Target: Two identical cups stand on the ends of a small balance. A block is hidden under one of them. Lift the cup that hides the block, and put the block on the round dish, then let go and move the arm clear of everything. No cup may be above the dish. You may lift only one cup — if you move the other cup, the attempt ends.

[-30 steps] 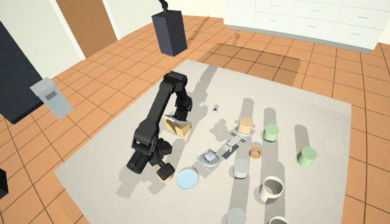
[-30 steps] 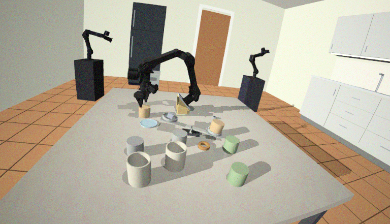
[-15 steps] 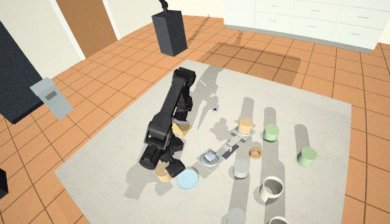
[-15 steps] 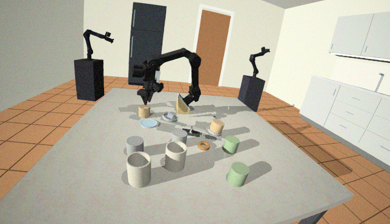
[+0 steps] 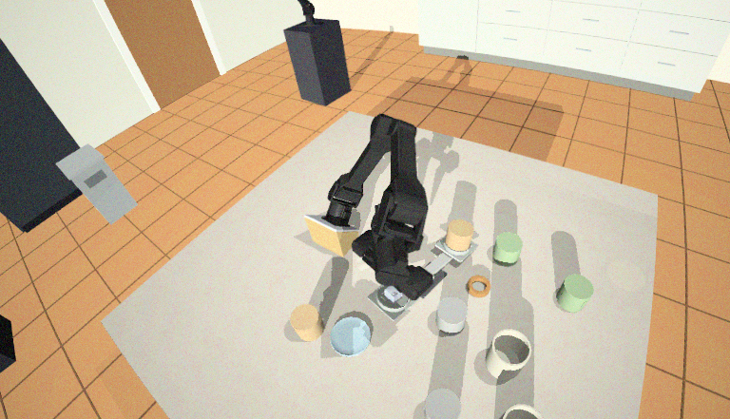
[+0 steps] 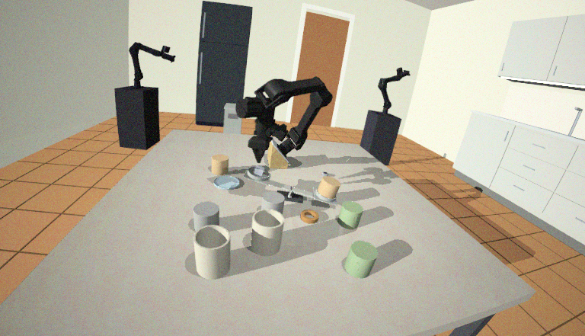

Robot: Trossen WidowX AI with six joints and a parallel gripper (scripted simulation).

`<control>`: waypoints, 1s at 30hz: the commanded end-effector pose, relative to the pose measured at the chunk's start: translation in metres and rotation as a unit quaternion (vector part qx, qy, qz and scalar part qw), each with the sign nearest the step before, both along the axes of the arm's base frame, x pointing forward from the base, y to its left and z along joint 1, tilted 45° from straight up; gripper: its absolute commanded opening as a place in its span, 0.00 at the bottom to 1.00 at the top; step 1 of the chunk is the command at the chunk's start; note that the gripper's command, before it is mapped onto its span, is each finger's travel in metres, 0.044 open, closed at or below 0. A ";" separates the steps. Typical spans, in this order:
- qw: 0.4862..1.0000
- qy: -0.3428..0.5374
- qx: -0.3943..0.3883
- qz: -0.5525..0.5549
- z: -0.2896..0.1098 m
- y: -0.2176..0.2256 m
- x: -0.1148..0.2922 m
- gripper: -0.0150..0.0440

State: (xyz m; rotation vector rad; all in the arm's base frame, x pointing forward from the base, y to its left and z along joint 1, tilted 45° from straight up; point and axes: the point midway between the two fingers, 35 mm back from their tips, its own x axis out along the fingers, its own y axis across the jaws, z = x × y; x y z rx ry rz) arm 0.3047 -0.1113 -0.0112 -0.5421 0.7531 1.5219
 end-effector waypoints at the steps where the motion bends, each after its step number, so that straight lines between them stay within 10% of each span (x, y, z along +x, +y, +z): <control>1: 1.000 0.006 0.005 -0.006 -0.001 0.001 -0.002 0.69; 30: 1.000 0.005 0.006 -0.006 -0.036 0.035 -0.006 0.69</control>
